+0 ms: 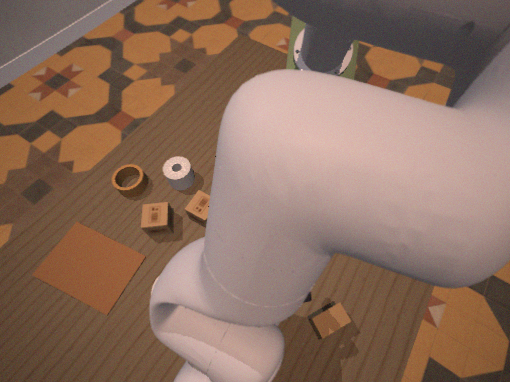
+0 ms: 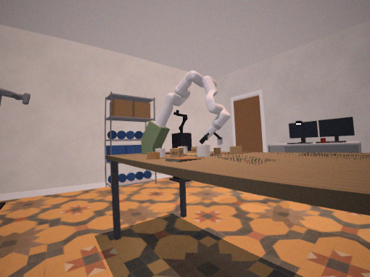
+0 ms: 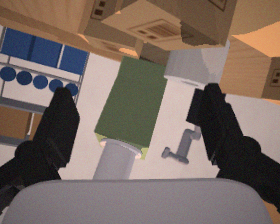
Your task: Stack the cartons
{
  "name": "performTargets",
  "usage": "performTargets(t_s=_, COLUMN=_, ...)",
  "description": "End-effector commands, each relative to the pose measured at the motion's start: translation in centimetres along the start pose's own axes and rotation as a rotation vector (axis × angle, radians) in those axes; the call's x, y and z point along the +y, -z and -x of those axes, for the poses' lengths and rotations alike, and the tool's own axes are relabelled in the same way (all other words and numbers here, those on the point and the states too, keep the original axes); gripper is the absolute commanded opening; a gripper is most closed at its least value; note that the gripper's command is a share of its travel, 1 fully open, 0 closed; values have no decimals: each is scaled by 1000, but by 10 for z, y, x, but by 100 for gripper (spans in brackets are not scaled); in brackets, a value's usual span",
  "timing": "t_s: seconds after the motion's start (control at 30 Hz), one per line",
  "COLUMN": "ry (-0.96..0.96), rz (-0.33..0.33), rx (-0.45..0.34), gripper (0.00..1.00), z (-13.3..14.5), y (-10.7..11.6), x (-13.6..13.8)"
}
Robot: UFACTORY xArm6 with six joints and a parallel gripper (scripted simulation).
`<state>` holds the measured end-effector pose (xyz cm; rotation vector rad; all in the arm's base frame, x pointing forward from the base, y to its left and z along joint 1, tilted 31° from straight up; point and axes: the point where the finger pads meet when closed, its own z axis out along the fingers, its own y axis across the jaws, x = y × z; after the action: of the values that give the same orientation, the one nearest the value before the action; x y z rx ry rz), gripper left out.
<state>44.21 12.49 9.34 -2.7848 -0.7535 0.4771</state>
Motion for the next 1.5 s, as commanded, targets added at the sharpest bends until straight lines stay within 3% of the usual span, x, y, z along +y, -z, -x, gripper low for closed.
performTargets(t_s=0.0, ry=-162, rz=14, rx=229, gripper=100, z=-1, y=0, x=-1)
performTargets(t_s=0.13, ry=-273, rz=11, rx=353, gripper=100, z=-1, y=0, x=-1)
performTargets(t_s=0.2, ry=-273, rz=11, rx=353, gripper=100, z=-1, y=0, x=-1)
performTargets(t_s=0.23, ry=-350, rz=12, rx=445, gripper=100, z=-1, y=0, x=-1)
performTargets(t_s=0.7, ry=-635, rz=51, rx=885, gripper=100, z=-1, y=0, x=-1)
performTargets(t_s=1.47, ry=-635, rz=51, rx=886, gripper=100, z=-1, y=0, x=-1)
